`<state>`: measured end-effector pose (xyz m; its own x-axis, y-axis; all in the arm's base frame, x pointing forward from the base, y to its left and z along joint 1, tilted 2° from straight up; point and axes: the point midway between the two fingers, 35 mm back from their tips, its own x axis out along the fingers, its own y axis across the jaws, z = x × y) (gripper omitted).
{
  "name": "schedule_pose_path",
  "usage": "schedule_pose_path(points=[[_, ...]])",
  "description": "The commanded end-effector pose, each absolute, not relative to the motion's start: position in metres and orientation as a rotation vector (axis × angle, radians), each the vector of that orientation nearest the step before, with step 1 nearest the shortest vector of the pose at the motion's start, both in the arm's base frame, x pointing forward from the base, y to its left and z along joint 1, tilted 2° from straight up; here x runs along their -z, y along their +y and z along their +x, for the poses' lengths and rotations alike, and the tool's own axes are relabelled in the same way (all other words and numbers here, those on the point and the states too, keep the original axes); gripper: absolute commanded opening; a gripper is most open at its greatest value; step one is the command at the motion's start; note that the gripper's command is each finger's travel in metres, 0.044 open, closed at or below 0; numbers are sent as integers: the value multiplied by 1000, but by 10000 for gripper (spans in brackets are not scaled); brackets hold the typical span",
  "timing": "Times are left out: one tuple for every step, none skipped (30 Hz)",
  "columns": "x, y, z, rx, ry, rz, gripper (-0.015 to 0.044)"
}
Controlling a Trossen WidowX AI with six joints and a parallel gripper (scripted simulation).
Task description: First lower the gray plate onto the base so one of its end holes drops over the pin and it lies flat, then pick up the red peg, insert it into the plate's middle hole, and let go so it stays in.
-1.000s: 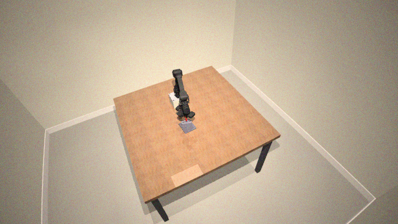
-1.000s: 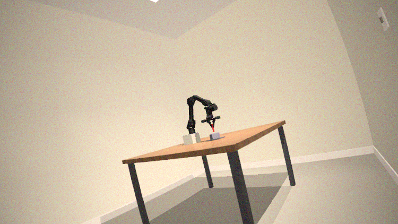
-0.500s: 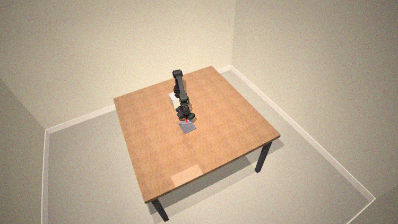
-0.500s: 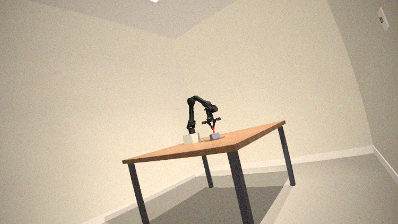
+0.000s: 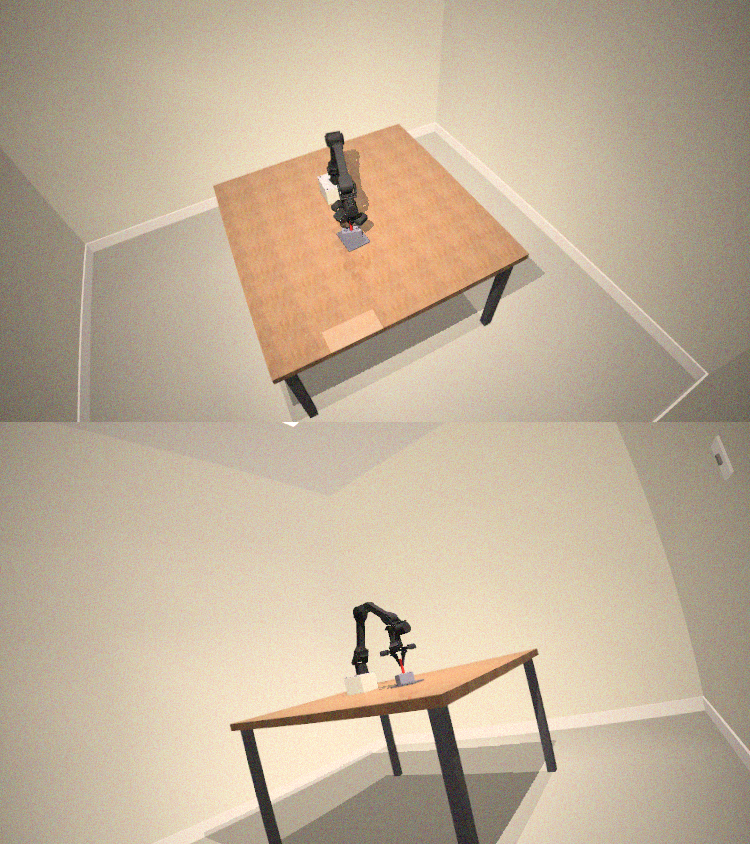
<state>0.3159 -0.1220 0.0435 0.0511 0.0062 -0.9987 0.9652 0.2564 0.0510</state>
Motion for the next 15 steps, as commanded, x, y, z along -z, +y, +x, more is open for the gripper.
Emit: schedule_pose_path(points=[[-43, -123, 316, 980, 1281, 1040, 0], [-43, -123, 316, 980, 1281, 1040, 0], [-43, -123, 316, 980, 1281, 1040, 0], [-42, -123, 316, 980, 1281, 1040, 0], [-42, -123, 316, 980, 1281, 1040, 0], [-42, -123, 316, 980, 1281, 1040, 0], [-42, -123, 316, 980, 1281, 1040, 0], [-42, -123, 316, 980, 1282, 1040, 0], [-42, -123, 316, 980, 1282, 1040, 0], [-42, -123, 316, 980, 1282, 1040, 0], [-42, -123, 316, 980, 1282, 1040, 0], [-42, -122, 316, 980, 1282, 1040, 0], [-42, -123, 316, 981, 1282, 1041, 0], [-42, -123, 316, 981, 1282, 1041, 0], [-42, -123, 316, 981, 1282, 1041, 0]])
